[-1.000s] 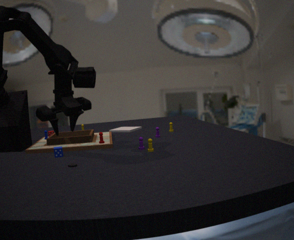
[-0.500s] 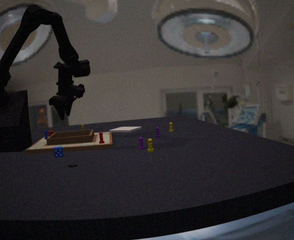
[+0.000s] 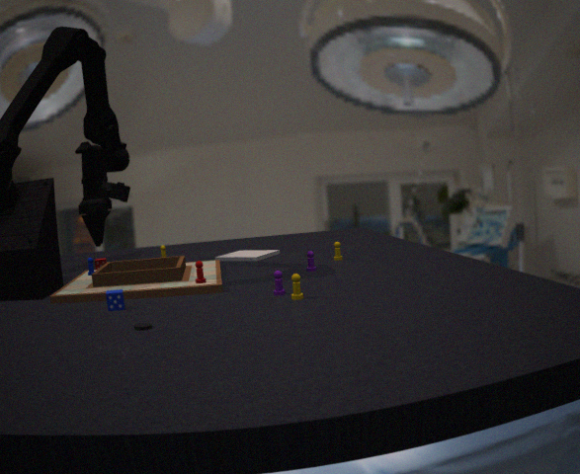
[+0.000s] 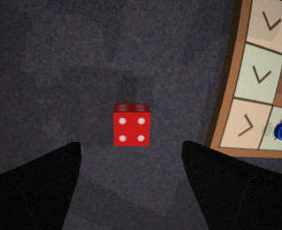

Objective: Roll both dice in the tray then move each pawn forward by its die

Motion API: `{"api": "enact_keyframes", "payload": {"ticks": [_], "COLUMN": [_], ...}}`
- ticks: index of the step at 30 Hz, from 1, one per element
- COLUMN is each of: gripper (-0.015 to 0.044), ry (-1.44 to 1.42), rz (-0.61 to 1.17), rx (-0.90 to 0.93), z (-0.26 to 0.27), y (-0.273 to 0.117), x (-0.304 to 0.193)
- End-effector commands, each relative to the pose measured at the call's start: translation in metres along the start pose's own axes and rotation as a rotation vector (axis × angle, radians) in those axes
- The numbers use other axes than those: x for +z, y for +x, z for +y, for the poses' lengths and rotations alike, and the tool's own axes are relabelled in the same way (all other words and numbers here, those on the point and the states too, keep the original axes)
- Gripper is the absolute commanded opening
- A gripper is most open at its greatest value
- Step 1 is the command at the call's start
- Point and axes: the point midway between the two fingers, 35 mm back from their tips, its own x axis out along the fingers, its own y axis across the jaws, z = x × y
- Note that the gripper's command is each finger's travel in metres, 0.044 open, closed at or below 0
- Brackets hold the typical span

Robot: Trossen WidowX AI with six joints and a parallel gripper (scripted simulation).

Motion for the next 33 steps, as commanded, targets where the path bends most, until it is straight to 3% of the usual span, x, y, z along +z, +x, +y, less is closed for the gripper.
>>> {"api": "enact_keyframes", "payload": {"ticks": [1,28,33], "gripper": [0.0275,0.0275,0.0144], "ry": [0.001,0.001,0.001], "rz": [-0.005,-0.005,-0.005], "rx": [-0.004,-0.006,-0.006], "z": [0.0,-0.001,-0.001], "y": [0.01,0.048,0.048], "x": [-0.001,-0.001,-0.001]}}
